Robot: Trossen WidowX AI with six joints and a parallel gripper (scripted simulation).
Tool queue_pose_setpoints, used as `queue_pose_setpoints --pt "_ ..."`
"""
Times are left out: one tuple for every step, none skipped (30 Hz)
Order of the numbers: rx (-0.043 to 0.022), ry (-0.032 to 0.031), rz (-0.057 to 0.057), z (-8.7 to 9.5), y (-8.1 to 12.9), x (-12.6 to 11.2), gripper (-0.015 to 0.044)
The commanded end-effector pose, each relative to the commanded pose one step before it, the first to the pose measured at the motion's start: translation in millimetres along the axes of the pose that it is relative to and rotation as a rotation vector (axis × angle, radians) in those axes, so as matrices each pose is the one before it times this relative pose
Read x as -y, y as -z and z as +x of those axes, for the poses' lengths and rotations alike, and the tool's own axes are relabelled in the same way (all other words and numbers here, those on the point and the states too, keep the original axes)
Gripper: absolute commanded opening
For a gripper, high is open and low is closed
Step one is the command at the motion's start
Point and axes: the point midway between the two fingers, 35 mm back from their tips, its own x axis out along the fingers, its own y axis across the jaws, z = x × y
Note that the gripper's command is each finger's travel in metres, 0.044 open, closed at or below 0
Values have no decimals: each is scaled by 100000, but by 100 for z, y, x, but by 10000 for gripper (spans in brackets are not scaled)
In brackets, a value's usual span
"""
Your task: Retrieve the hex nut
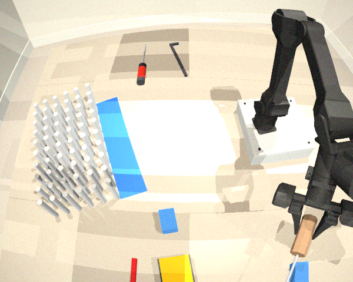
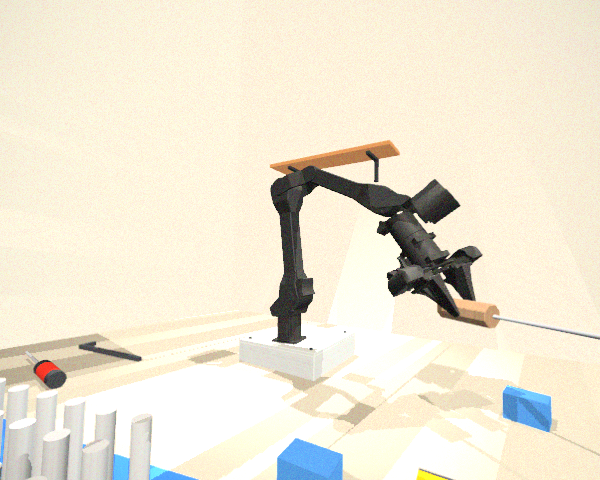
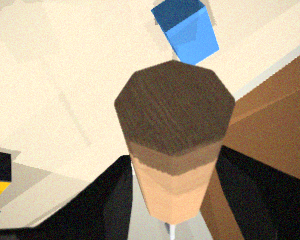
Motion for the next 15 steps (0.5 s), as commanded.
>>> queue_pose_setpoints --pt "-967 1332 633 -1727 903 425 0" --pt "0 0 0 0 0 0 0" --pt "0 0 0 0 0 0 0" --pt "0 0 0 0 0 0 0" --pt "-22 -58 558 -3 33 -52 0" --pt "-67 -173 1676 -9 98 -155 0" --pt "-118 -286 2793 -16 166 -256 0" --pt "-152 -340 3367 -20 206 -304 0" --pt "-163 -334 3367 -21 213 -298 0" --pt "-173 -328 3367 -22 221 -292 0" --pt "-184 -322 3367 -23 228 -286 0" --pt "-194 -316 3368 -24 234 -279 0" --pt "-203 -309 3368 -25 241 -273 0" --pt "-213 -302 3368 -26 248 -266 0" --pt "-231 -357 3308 -19 249 -264 0"
